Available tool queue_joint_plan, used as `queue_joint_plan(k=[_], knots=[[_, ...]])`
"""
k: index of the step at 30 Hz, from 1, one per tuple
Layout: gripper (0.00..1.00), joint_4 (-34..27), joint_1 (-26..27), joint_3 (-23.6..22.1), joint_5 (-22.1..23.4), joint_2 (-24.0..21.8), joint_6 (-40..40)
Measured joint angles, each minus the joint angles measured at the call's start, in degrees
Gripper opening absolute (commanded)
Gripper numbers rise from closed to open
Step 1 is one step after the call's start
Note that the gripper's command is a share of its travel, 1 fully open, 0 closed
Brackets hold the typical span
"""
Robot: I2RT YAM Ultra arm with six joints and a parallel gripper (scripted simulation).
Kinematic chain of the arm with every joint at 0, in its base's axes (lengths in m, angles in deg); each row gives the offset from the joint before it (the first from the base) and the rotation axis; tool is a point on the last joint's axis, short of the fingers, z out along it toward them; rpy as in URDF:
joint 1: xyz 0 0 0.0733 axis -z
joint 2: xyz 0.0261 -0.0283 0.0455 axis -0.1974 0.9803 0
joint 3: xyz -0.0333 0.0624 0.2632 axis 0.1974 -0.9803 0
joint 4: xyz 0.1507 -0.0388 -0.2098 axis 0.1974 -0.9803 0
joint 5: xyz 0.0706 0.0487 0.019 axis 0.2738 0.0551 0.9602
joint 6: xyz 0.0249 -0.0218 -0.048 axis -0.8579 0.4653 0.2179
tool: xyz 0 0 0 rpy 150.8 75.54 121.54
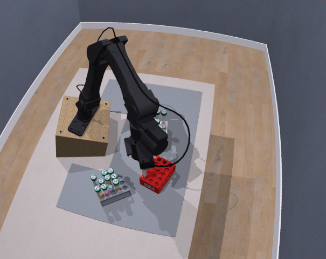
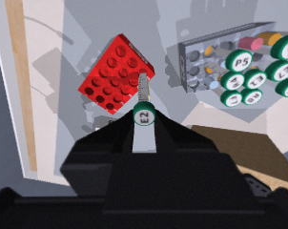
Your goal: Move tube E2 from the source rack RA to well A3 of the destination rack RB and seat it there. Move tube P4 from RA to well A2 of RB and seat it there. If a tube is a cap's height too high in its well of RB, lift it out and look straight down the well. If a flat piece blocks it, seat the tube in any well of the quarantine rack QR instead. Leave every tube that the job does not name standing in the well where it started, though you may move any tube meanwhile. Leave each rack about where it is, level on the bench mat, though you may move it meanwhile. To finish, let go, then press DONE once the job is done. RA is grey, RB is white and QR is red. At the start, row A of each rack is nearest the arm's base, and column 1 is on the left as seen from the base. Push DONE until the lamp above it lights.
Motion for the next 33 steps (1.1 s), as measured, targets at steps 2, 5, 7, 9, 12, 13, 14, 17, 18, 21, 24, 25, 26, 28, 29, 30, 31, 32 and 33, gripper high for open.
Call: queue_joint_plan(k=[2,5,7,9,12,13,14,17,18,21,24,25,26,28,29,30,31,32,33], knots=[[0.0,0.2,0.0,0.0,0.0,0.0,0.0],[0.0,0.4,-0.1,0.0,0.0,0.0,-0.1],[0.0,0.5,-0.2,0.0,0.0,0.0,-0.1],[0.0,0.8,-0.2,-0.1,0.0,0.0,-0.1],[0.0,1.0,-0.2,-0.8,0.0,0.0,-0.2],[0.0,1.0,-0.2,-1.0,0.0,0.0,-0.2],[0.0,1.0,-0.2,-1.1,0.0,0.0,-0.2],[0.0,1.2,-0.2,-1.1,0.0,0.0,-0.2],[0.0,1.3,-0.2,-1.1,0.0,0.0,-0.2],[0.0,1.4,-0.4,-1.1,0.0,0.0,-0.3],[0.0,1.7,-0.4,-1.1,0.0,0.0,-0.3],[0.0,1.7,-0.3,-1.1,-0.1,0.0,-0.3],[0.0,1.8,-0.4,-1.1,-0.1,0.0,-0.3],[0.0,2.0,-0.3,-1.1,-0.1,0.0,-0.3],[0.0,2.0,-0.4,-1.1,-0.1,0.0,-0.4],[0.0,2.1,-0.4,-1.1,-0.1,0.0,-0.4],[0.0,2.2,-0.4,-1.2,-0.1,0.0,-0.4],[0.0,2.3,-0.4,-1.3,-0.1,0.0,-0.4],[0.0,2.4,-0.4,-1.6,-0.1,0.0,-0.4]])
